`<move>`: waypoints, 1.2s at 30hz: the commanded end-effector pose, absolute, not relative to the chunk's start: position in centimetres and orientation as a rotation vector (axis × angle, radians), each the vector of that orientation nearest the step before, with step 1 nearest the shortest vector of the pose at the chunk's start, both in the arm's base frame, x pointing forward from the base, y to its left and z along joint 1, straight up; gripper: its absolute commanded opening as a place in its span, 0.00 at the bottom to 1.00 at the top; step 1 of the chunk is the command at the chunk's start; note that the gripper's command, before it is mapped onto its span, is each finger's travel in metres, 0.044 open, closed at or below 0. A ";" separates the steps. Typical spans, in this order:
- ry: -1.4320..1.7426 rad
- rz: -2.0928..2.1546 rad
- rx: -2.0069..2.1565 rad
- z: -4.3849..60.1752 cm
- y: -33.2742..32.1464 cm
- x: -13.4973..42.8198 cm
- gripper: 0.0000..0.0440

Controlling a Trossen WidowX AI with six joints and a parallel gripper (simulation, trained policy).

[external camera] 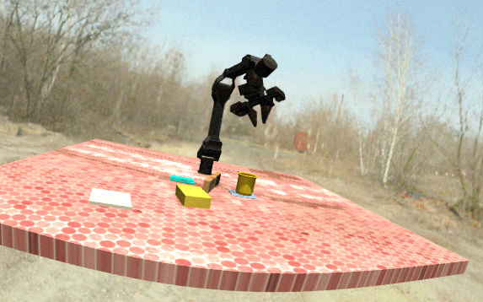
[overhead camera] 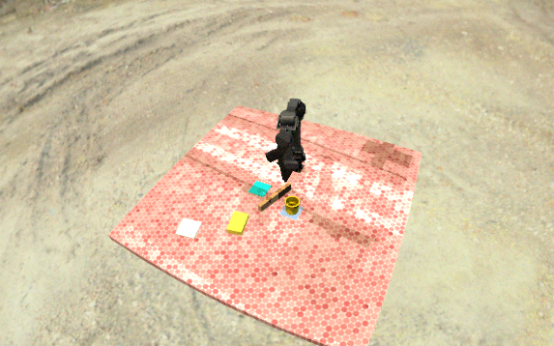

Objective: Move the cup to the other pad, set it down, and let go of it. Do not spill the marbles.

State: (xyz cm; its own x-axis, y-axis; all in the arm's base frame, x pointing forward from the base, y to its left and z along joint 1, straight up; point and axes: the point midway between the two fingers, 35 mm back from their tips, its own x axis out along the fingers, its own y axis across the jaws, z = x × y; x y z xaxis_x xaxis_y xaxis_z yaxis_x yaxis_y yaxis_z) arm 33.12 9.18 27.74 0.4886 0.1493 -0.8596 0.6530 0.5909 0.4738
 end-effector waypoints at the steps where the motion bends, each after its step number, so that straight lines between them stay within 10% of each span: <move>1: 1.095 -0.415 0.907 26.4 9.3 32.9 0.32; 36: 1.447 -0.838 0.669 15.8 8.8 28.9 0.42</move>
State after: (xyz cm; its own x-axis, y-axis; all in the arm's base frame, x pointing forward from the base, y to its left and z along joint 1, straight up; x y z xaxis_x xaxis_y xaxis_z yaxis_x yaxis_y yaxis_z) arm 29.11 8.83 16.72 -0.0325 -0.0668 -0.9972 0.8168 0.5732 -0.0650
